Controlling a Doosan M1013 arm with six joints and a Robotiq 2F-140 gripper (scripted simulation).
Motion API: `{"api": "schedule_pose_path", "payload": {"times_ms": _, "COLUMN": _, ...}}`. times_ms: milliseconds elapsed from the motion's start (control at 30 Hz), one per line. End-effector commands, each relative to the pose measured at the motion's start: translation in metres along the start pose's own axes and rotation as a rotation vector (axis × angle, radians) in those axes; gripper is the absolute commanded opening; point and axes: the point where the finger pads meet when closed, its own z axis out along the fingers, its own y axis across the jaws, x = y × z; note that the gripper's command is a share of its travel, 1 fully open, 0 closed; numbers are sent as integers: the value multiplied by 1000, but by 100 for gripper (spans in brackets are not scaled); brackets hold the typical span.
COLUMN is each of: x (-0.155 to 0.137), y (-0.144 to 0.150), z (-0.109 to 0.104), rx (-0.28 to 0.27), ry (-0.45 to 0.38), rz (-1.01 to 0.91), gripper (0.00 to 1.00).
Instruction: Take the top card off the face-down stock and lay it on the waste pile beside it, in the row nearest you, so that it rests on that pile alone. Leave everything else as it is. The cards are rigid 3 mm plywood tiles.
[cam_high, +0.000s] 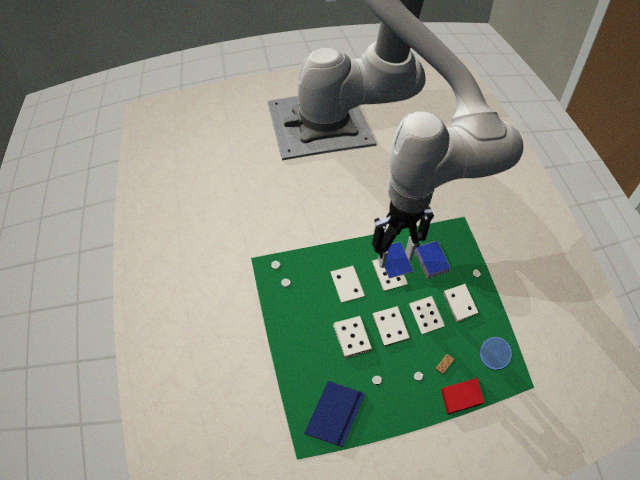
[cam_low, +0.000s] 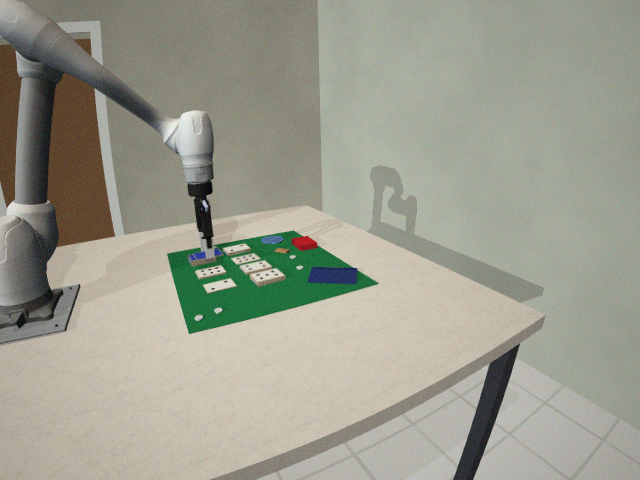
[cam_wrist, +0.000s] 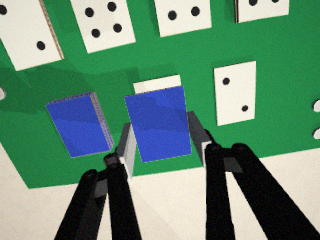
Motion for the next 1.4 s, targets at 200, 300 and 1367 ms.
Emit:
{"api": "schedule_pose_path", "payload": {"times_ms": 200, "x": 0, "y": 5, "z": 0, "rx": 0, "ry": 0, "rz": 0, "gripper": 43}}
{"api": "schedule_pose_path", "payload": {"times_ms": 300, "x": 0, "y": 5, "z": 0, "rx": 0, "ry": 0, "rz": 0, "gripper": 43}}
{"api": "schedule_pose_path", "payload": {"times_ms": 1367, "x": 0, "y": 5, "z": 20, "rx": 0, "ry": 0, "rz": 0, "gripper": 43}}
